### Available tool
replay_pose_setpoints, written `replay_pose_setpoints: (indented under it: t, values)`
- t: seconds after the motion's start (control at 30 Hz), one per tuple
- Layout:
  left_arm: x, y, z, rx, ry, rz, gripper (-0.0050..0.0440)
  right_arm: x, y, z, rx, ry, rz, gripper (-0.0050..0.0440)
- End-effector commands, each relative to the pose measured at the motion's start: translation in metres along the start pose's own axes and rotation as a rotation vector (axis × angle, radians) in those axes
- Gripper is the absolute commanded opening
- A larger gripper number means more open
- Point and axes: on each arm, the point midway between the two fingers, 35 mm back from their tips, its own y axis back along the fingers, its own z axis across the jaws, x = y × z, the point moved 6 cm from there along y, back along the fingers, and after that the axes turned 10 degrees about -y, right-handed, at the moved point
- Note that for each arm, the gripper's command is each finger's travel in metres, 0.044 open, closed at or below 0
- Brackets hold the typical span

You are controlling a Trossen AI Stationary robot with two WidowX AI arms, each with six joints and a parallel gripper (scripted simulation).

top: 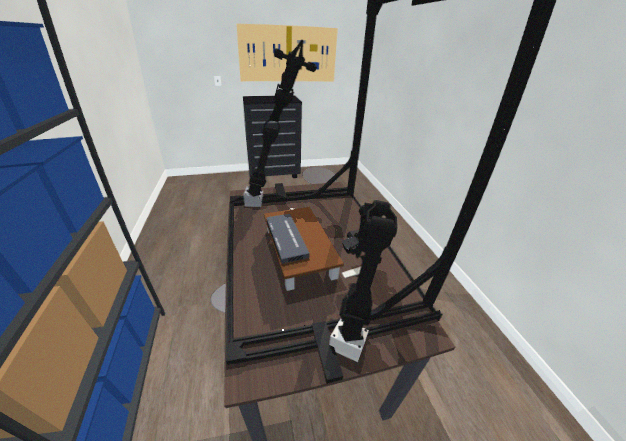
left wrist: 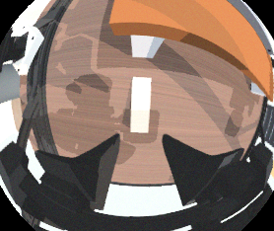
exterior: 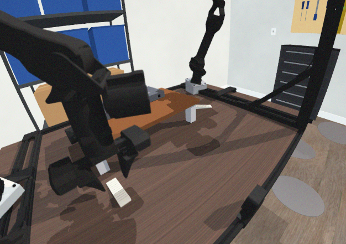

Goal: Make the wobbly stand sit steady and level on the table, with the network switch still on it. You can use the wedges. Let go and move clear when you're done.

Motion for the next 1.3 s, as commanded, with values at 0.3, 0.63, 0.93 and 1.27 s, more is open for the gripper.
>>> replay_pose_setpoints:
  t: [0.3, 0.63, 0.93, 1.27]
  values:
    - [0.000, 0.000, 0.000, 0.000, 0.000, 0.000, 0.0242, 0.115, 0.025, -0.012, 0.018, 0.010, 0.419, 0.0000]
    - [0.000, 0.000, 0.000, 0.000, 0.000, 0.000, 0.0242, 0.223, 0.098, -0.026, 0.041, -0.010, 0.948, 0.0000]
    - [0.000, 0.000, 0.000, 0.000, 0.000, 0.000, 0.0242, 0.250, 0.125, -0.029, 0.051, -0.023, 1.078, 0.0000]
    - [0.000, 0.000, 0.000, 0.000, 0.000, 0.000, 0.0242, 0.308, 0.228, -0.032, 0.066, -0.078, 1.558, 0.0000]
